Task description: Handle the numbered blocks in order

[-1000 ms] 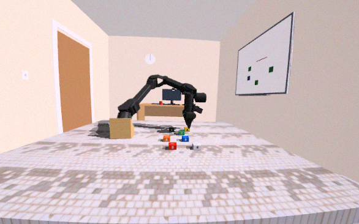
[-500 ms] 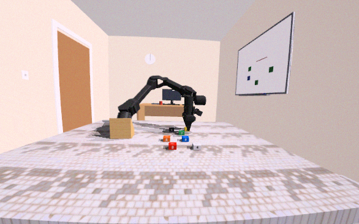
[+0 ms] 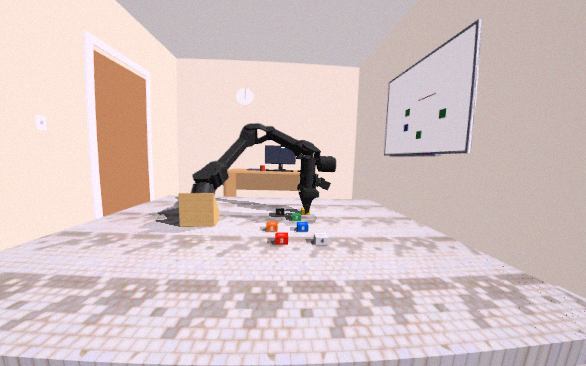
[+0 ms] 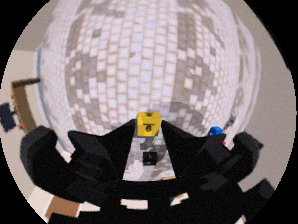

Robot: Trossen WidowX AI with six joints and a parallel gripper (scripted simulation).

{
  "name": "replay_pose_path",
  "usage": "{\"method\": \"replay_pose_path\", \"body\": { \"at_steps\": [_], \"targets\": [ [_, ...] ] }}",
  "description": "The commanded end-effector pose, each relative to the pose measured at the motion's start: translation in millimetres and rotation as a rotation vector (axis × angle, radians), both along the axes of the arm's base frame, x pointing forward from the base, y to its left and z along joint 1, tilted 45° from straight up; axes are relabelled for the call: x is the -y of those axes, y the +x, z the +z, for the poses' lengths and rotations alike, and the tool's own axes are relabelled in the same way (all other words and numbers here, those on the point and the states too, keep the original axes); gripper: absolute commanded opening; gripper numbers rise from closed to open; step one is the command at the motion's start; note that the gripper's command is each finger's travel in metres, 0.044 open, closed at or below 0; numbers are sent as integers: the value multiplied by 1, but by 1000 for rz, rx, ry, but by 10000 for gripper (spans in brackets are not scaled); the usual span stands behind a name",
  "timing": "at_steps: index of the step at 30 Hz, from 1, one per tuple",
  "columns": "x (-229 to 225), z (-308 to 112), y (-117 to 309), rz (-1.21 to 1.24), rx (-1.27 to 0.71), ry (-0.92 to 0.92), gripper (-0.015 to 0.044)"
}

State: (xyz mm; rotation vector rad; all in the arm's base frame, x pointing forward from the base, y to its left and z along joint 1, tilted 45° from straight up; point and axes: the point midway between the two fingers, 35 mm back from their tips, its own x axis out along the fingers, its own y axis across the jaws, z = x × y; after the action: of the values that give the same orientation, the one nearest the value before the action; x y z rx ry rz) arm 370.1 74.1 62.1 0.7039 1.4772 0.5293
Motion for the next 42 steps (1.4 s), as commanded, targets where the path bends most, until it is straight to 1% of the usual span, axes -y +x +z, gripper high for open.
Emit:
{"method": "replay_pose_path", "body": {
  "at_steps": [1, 23, 33, 34, 37, 40, 42],
  "targets": [
    [0, 0, 0, -2, -2, 3, 120],
    [0, 0, 0, -2, -2, 3, 120],
    [0, 0, 0, -2, -2, 3, 383],
    [0, 0, 0, -2, -2, 3, 400],
    [2, 2, 0, -2, -2, 3, 400],
    [23, 23, -1, -2, -2, 1, 400],
    [25, 25, -2, -2, -3, 1, 400]
  ]
}}
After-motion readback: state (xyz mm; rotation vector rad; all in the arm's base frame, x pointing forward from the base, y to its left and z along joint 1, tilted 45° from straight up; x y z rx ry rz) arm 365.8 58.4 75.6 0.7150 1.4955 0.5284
